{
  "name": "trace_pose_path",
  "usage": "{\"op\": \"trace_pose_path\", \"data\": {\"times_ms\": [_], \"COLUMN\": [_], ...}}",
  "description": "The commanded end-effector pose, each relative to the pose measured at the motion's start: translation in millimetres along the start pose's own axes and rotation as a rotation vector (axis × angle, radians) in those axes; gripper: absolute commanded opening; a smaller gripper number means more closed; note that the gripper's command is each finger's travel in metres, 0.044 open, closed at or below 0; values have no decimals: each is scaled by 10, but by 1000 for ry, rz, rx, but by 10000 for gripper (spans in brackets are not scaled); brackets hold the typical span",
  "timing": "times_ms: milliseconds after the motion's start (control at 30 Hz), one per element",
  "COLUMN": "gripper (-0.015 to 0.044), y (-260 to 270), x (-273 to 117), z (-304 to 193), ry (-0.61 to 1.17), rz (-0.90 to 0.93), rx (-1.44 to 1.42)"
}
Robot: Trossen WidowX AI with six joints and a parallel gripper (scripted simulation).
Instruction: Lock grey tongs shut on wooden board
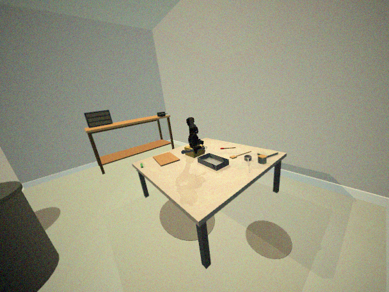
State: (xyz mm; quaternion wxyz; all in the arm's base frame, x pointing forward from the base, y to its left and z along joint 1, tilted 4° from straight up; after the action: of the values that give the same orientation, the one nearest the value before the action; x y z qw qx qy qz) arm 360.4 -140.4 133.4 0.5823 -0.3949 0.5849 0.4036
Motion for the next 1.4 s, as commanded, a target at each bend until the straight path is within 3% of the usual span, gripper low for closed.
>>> {"op": "trace_pose_path", "data": {"times_ms": [0, 800, 1367], "gripper": [-150, -150, -150], "y": [19, 491, 942], "x": [-13, -17, -45], "z": [-244, -1776, -2384], "ry": [7, 20, 25], "rz": [-3, 10, 7], "rx": [43, 351, 508]}}
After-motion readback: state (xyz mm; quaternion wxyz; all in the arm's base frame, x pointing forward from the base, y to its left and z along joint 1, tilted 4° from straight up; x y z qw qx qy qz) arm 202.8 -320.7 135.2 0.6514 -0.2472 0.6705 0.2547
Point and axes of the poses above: the point midway between the two fingers, 35 mm back from their tips, its own x axis out along the fingers, its own y axis across the jaws, z = x × y, the point moved 6 cm from there along -x, back along the fingers, and after that the axes turned 14 degrees about x, right-handed, at the moved point
